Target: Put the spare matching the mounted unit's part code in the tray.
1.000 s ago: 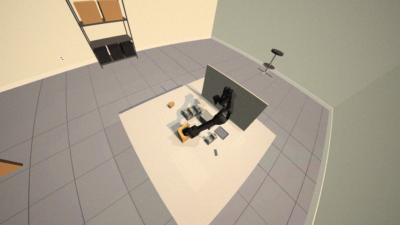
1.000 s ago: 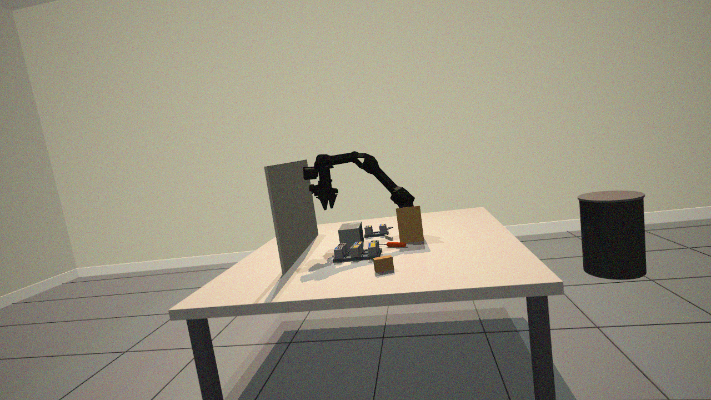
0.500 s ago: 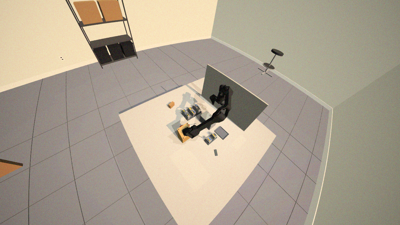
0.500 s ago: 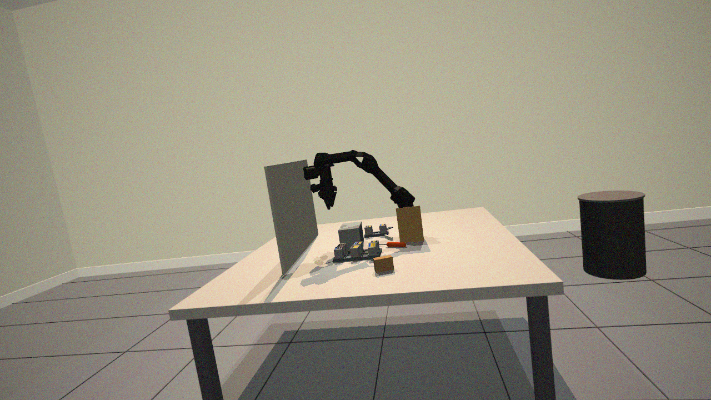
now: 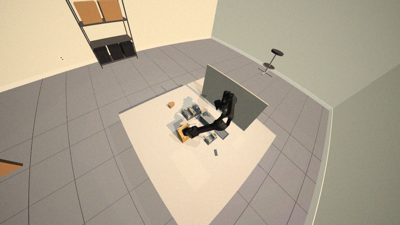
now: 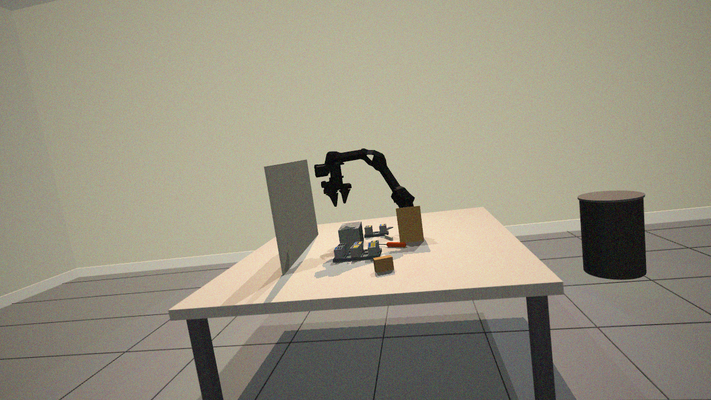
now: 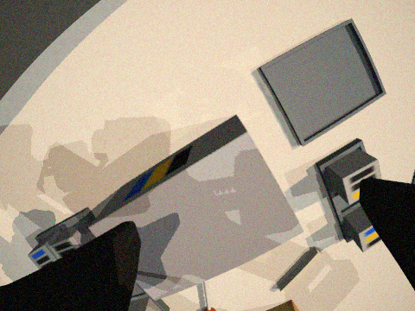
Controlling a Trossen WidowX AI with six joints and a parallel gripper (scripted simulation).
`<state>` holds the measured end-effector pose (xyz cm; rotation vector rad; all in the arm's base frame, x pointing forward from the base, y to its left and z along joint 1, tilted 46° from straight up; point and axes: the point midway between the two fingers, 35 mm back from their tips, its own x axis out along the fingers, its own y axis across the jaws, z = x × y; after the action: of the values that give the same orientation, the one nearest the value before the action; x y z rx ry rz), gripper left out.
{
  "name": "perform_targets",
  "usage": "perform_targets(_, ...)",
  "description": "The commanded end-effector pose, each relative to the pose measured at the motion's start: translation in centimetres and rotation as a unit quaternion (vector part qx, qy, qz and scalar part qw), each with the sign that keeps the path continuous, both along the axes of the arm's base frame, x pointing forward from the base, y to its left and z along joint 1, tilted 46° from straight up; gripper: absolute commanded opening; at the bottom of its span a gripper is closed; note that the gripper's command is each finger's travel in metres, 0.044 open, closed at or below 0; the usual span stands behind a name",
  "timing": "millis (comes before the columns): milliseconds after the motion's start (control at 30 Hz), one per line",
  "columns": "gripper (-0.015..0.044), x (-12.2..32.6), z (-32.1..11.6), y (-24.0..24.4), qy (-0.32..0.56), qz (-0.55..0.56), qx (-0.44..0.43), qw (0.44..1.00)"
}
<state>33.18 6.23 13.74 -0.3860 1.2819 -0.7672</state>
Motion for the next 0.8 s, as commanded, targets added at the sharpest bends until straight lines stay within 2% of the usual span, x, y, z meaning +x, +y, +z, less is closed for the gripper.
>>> perform_targets(0, 0.0440, -2.9, 2.2, -3.7, -0.087, -0.091, 0.009, 0.992)
perform_targets(233, 0.0440, -9.6, 4.0, -9.3, -0.248, -0.254, 0.027, 0.935)
perform_targets(467, 0.0440, -16.7, 3.1, -13.4, -0.394, -0.397, 0.038, 0.828)
perform_targets(733, 0.0440, -17.3, 2.9, -13.7, -0.407, -0.410, 0.039, 0.815)
perform_targets(767, 0.0414, -17.3, 2.7, -13.8, -0.407, -0.410, 0.039, 0.815)
